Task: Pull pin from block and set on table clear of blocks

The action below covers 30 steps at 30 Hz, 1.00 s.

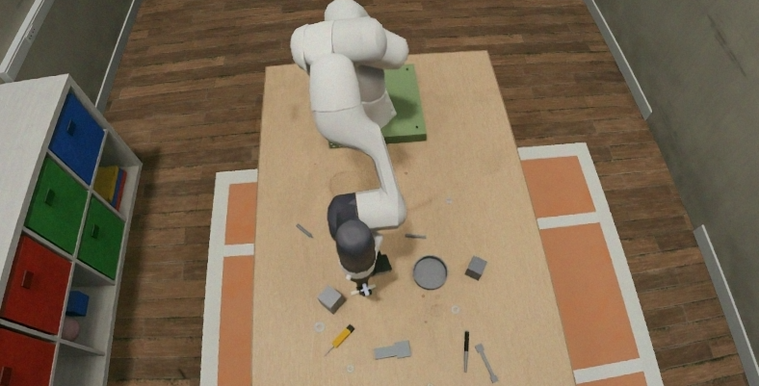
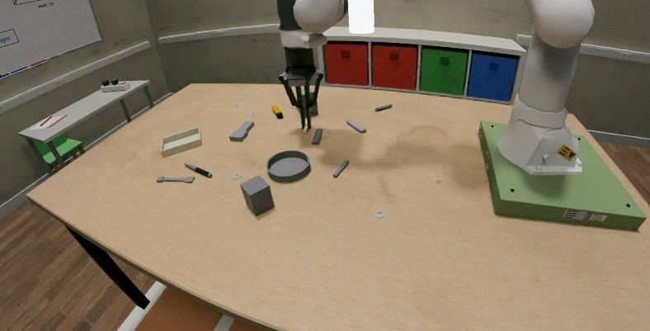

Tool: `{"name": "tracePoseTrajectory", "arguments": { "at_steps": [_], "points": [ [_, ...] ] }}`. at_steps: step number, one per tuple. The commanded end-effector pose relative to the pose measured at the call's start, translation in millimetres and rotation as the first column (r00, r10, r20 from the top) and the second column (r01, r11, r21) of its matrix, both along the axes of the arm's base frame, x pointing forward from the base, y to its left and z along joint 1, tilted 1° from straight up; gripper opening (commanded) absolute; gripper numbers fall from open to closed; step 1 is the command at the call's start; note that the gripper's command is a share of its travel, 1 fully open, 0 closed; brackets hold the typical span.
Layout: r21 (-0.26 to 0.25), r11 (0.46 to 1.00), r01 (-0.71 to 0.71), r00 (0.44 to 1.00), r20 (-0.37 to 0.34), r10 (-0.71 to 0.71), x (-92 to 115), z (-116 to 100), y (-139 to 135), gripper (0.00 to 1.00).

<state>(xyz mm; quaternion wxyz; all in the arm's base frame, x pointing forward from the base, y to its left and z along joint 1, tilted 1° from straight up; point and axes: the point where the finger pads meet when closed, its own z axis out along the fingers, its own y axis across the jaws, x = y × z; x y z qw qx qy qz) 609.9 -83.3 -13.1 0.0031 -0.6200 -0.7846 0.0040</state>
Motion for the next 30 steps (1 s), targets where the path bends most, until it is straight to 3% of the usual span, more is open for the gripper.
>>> {"name": "tracePoseTrajectory", "arguments": {
  "at_steps": [1,30],
  "points": [
    [0.001,1.0,-0.031,1.0,0.001,0.031,-1.6,2.6,-0.9,0.1],
    [0.002,0.994,-0.107,0.994,0.001,0.107,-7.5,9.1,-4.2,0.1]
  ]
}}
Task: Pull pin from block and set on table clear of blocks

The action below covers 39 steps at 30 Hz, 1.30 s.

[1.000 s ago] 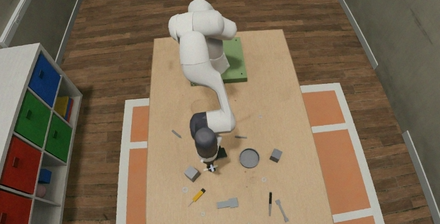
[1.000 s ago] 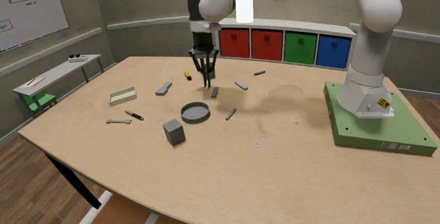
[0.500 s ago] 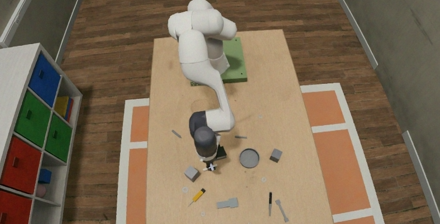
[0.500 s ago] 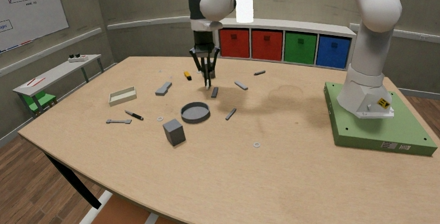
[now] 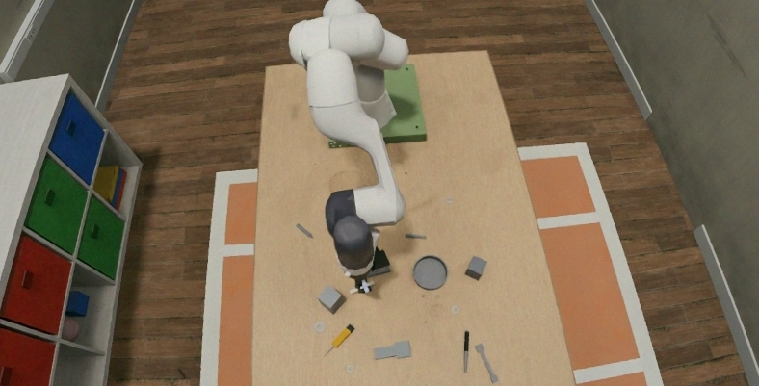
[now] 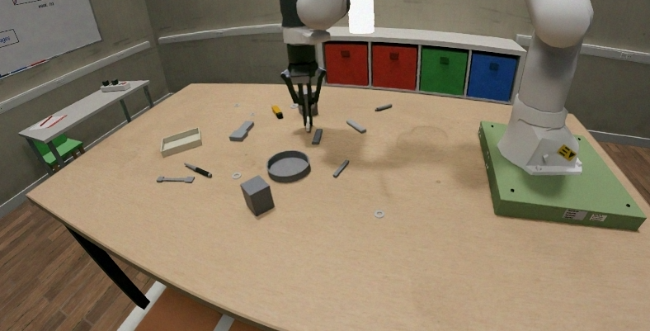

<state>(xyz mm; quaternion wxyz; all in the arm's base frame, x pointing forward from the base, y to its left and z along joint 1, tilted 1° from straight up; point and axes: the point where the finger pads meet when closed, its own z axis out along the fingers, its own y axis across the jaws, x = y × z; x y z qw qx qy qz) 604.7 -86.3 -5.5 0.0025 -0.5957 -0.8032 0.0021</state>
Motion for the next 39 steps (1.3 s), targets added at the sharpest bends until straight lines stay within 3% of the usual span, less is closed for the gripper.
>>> {"name": "tracePoseTrajectory", "arguments": {
  "at_steps": [1,39],
  "points": [
    [0.0,0.999,-0.05,0.999,-0.003,0.05,-2.6,1.9,-1.5,0.1],
    [0.001,0.993,-0.118,0.993,-0.003,0.118,-7.9,7.6,-4.4,0.1]
  ]
}}
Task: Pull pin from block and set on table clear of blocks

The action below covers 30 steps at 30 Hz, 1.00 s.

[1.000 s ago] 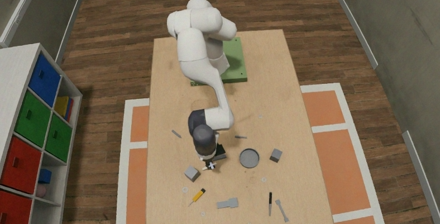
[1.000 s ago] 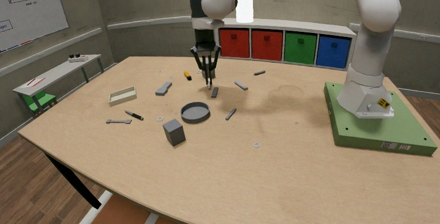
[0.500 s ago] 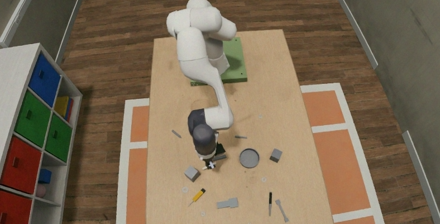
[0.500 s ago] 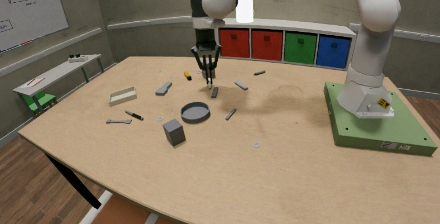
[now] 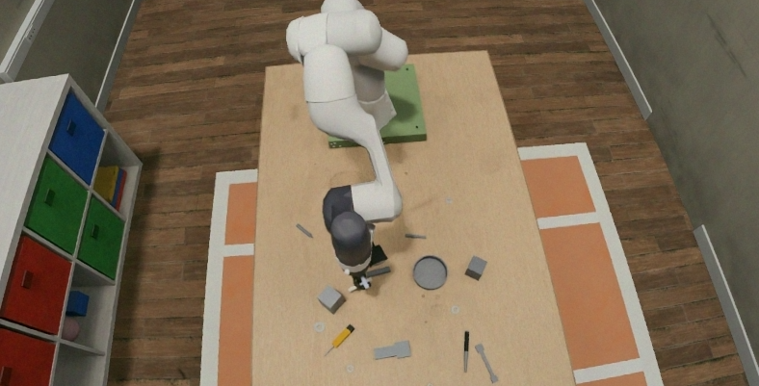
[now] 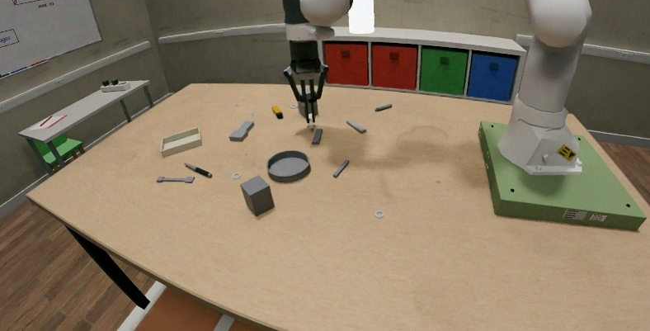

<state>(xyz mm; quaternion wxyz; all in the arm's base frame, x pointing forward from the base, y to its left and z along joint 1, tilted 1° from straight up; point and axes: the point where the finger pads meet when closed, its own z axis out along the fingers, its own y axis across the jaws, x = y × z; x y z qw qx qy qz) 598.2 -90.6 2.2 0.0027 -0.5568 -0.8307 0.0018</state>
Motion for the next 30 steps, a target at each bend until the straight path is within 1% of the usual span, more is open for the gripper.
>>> {"name": "tracePoseTrajectory", "arguments": {
  "at_steps": [1,9,18,30],
  "points": [
    [-0.001,1.0,-0.022,1.0,-0.003,0.022,-1.4,-0.1,-0.1,0.1],
    [-0.001,1.0,-0.029,1.0,-0.003,0.029,-1.9,0.5,-0.4,0.1],
    [0.0,0.997,-0.083,0.997,-0.004,0.083,-6.1,5.0,-2.7,0.1],
    [0.0,0.996,-0.086,0.996,-0.004,0.086,-6.3,5.3,-2.8,0.1]
  ]
}}
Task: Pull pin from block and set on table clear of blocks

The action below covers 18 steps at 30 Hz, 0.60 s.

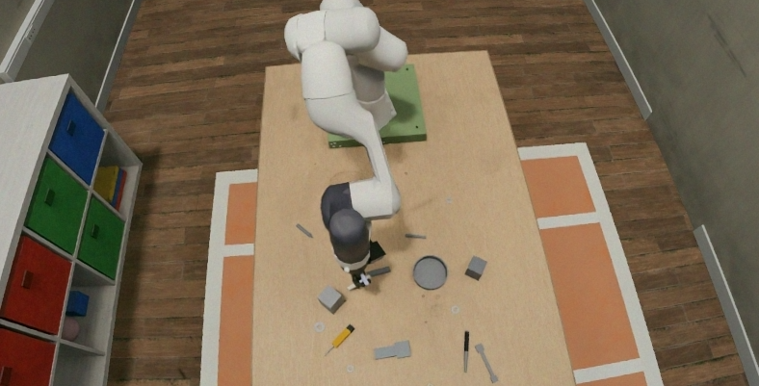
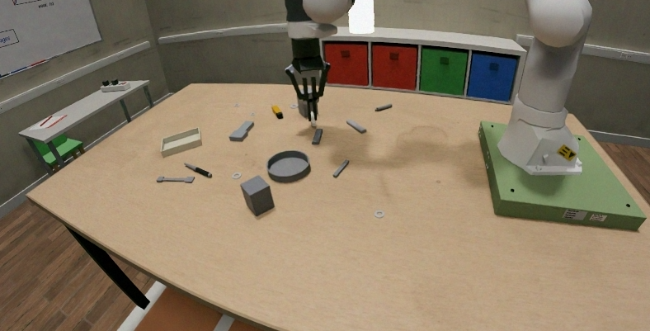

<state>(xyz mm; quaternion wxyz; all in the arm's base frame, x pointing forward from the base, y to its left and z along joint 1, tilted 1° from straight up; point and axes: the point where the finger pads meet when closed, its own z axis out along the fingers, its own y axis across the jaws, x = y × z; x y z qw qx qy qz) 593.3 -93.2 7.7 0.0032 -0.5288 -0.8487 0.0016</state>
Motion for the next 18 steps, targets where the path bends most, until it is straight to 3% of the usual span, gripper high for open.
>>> {"name": "tracePoseTrajectory", "arguments": {
  "at_steps": [1,18],
  "points": [
    [-0.001,1.0,-0.02,1.0,-0.003,0.02,-1.4,-0.2,-0.2,0.1],
    [0.0,0.997,-0.08,0.997,-0.004,0.08,-6.0,5.0,-2.7,0.1]
  ]
}}
